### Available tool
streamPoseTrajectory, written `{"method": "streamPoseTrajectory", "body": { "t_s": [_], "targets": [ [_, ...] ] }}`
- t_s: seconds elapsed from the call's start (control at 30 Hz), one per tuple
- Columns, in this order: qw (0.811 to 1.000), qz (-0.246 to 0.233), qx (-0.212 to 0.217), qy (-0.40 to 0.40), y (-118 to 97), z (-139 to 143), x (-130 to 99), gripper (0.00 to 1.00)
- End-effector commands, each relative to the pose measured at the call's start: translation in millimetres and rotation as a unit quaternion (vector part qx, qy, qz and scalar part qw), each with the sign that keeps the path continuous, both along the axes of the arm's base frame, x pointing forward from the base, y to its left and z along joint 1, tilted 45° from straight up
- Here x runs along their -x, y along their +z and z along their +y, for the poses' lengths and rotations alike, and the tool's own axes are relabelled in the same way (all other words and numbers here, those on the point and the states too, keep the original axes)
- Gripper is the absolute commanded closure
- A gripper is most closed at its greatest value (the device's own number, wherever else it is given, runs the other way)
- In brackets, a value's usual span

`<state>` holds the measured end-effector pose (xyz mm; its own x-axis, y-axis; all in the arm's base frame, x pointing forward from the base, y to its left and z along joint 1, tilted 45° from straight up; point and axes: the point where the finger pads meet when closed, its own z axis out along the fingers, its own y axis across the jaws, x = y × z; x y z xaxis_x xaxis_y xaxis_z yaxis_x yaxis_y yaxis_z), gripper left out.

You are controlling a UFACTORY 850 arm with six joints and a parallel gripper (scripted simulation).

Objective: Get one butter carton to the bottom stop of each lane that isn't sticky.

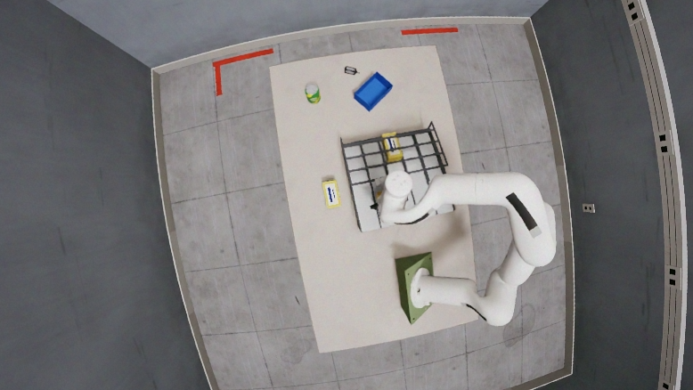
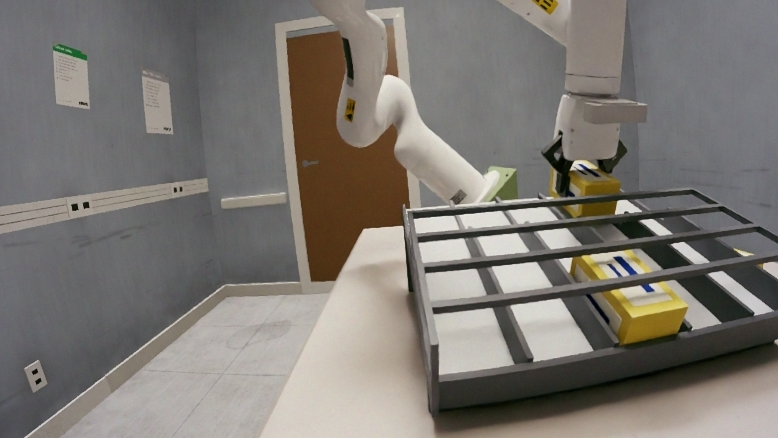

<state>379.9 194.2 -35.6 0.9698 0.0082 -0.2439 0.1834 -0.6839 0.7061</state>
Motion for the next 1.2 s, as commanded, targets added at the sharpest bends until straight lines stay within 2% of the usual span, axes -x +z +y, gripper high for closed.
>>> {"method": "streamPoseTrajectory", "body": {
  "t_s": [0.0,1.17],
  "targets": [
    [1.0,-0.001,-0.001,0.0,0.4,0.9,-0.5,1.0],
    [1.0,-0.001,-0.001,0.0,-4.3,-4.2,1.0,1.0]
  ]
}}
